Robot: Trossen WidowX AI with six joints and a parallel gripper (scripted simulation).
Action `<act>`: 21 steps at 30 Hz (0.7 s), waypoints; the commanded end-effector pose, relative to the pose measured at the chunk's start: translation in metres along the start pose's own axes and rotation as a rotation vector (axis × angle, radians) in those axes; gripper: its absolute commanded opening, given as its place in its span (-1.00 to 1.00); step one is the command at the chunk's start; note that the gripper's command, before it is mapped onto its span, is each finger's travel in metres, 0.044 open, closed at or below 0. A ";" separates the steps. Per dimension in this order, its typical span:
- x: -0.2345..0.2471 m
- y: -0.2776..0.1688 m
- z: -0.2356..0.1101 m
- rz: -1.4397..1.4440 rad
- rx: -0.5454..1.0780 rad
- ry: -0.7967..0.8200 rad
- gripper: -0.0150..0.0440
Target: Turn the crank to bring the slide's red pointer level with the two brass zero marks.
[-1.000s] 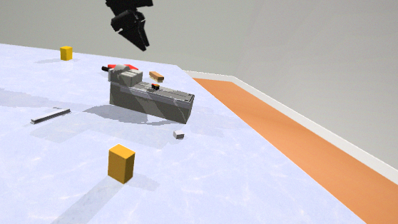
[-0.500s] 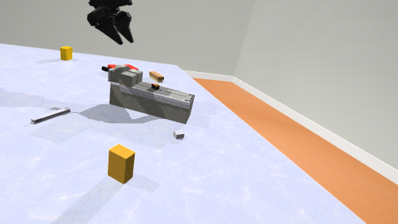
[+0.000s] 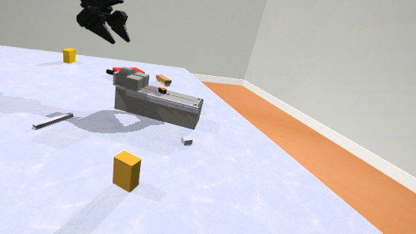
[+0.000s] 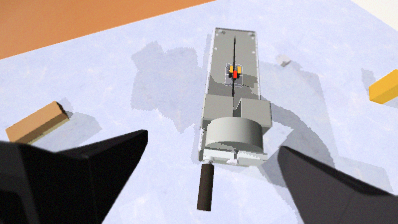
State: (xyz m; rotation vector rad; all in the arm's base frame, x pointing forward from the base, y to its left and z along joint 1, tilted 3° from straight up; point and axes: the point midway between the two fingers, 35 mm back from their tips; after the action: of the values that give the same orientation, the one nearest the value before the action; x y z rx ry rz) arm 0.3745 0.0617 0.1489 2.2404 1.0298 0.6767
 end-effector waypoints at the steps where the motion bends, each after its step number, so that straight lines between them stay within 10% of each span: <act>1: -0.003 -0.014 0.013 0.000 0.002 -0.011 1.00; 21: -0.013 -0.056 0.055 0.000 0.003 -0.011 1.00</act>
State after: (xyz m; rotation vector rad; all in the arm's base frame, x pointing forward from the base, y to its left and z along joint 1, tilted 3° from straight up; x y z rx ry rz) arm 0.3750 0.0663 0.0748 2.2426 1.0343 0.6686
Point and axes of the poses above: the point midway between the two fingers, 35 mm back from their tips, its own z axis out along the fingers, its own x axis across the jaws, y = z × x, and after that the axes turned 11 degrees about z, right-handed
